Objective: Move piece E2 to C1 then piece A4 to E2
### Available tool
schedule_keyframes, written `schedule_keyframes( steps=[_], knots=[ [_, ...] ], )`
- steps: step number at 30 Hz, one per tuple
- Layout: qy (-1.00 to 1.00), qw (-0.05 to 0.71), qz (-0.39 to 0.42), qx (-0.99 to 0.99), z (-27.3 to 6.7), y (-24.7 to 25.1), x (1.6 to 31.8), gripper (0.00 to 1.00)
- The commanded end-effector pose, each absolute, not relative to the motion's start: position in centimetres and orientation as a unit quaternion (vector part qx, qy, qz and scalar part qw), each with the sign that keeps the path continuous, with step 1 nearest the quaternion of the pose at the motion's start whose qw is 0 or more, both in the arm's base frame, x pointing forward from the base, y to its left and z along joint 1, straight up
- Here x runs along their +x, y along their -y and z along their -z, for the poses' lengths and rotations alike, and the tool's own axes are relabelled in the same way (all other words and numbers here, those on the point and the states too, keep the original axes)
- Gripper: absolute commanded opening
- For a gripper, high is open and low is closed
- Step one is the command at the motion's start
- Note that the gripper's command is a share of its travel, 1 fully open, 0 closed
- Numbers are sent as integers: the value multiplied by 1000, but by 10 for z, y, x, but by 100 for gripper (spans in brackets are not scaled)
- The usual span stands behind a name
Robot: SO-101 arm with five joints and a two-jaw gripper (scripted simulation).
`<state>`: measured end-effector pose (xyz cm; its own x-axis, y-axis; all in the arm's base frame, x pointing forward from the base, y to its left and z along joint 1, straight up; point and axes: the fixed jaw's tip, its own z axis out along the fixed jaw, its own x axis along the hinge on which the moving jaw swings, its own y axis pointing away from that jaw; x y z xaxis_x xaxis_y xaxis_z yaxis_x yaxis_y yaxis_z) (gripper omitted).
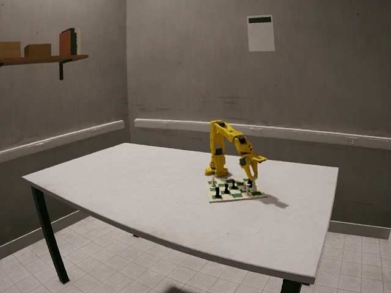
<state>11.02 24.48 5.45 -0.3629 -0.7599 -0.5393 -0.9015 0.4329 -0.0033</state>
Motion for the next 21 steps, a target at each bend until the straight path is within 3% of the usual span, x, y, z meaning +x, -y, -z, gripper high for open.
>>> schedule_keyframes(
  steps=[1,21],
  knots=[
    [-815,230,-146,-512,-45,-244,107,12],
    [-815,229,-146,-512,-34,-241,106,12]
  ],
)
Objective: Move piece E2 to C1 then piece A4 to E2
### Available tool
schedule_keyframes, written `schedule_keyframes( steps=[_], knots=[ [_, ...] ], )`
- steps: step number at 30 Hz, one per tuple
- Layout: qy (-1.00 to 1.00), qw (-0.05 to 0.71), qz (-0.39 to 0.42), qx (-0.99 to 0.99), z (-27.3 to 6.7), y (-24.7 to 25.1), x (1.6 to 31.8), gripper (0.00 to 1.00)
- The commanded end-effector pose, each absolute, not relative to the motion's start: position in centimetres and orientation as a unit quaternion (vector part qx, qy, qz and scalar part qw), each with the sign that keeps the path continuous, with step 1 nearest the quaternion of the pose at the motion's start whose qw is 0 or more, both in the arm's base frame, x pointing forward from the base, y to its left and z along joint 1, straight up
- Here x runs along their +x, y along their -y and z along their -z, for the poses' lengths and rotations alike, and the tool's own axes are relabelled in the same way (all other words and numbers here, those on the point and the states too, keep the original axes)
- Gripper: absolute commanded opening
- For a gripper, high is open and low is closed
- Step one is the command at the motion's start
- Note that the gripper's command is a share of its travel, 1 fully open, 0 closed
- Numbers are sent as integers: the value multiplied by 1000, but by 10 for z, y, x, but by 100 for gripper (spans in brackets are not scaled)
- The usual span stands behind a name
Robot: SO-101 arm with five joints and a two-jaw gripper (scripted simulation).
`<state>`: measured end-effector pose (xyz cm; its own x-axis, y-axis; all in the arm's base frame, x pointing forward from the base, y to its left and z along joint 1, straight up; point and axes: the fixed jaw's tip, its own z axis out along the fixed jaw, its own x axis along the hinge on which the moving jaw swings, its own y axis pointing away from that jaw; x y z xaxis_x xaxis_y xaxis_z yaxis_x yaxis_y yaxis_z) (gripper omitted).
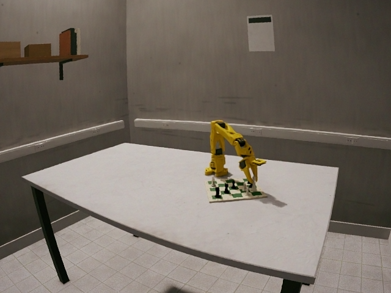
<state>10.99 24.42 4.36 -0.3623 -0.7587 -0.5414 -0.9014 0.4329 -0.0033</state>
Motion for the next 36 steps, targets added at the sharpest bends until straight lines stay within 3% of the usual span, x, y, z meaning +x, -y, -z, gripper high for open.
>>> schedule_keyframes(
  steps=[1,36],
  knots=[
    [-815,229,-146,-512,-33,-241,106,12],
    [-818,232,-142,-506,-33,-238,111,12]
  ],
)
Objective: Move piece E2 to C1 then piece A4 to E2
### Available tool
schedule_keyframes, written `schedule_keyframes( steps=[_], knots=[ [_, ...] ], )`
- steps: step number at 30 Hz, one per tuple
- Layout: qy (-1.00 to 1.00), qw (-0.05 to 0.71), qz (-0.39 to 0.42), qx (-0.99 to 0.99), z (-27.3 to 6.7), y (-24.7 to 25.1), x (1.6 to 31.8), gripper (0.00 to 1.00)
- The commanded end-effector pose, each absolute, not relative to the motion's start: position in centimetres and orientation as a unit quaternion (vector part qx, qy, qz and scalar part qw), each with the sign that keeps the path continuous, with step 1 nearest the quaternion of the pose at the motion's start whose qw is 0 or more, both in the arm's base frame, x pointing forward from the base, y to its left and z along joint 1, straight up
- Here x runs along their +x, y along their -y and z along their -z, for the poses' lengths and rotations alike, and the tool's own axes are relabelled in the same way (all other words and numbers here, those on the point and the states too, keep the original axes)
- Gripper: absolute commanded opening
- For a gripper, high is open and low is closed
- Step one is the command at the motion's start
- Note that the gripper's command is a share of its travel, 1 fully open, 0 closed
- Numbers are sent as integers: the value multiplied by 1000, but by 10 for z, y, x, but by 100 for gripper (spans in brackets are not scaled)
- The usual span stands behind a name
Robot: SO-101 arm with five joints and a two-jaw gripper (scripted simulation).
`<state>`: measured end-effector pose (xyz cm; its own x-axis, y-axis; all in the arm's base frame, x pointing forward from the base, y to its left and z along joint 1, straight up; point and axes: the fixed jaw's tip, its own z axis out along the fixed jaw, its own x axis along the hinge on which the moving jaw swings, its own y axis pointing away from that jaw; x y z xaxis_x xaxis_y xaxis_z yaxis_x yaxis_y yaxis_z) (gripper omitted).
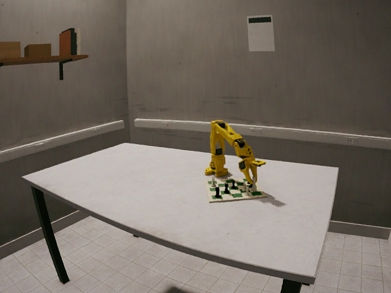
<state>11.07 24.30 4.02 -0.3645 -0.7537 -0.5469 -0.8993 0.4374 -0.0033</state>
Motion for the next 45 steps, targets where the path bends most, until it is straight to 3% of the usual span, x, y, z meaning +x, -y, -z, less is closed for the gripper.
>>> schedule_keyframes(
  steps=[1,24,45],
  knots=[
    [-818,232,-142,-506,-33,-238,111,12],
    [-820,232,-142,-504,-34,-237,112,12],
    [-820,232,-142,-504,-34,-237,112,1]
  ],
)
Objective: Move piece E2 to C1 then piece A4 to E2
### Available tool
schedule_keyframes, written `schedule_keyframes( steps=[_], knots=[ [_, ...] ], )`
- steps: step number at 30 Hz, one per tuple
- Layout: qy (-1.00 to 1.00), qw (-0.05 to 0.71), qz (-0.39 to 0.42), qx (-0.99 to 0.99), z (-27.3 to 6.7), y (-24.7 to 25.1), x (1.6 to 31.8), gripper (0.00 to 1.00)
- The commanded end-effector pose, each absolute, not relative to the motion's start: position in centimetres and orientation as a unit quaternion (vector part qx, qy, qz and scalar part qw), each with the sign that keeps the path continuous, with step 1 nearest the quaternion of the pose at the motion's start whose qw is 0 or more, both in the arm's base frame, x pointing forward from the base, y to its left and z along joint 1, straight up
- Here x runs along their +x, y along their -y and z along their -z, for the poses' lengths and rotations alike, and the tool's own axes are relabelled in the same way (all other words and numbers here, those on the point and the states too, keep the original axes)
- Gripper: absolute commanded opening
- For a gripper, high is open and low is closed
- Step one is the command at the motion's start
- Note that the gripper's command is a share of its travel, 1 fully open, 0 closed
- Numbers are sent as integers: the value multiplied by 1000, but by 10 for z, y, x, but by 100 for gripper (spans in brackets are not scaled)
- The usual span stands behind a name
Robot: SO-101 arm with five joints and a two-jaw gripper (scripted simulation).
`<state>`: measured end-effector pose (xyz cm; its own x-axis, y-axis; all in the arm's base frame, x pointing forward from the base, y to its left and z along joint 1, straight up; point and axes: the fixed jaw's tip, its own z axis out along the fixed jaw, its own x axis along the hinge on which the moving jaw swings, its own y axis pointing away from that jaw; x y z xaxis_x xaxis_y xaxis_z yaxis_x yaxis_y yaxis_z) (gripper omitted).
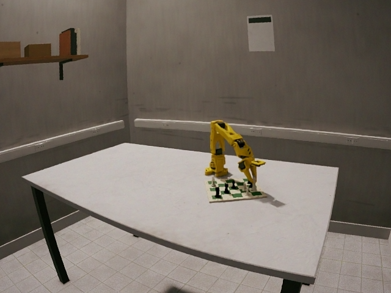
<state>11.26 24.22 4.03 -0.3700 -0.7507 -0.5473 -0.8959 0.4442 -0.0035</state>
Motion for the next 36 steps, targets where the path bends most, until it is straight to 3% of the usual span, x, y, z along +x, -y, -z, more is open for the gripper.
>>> schedule_keyframes(
  steps=[1,36],
  knots=[
    [-820,232,-142,-504,-34,-237,112,0],
    [-820,233,-141,-504,-38,-237,113,0]
  ],
)
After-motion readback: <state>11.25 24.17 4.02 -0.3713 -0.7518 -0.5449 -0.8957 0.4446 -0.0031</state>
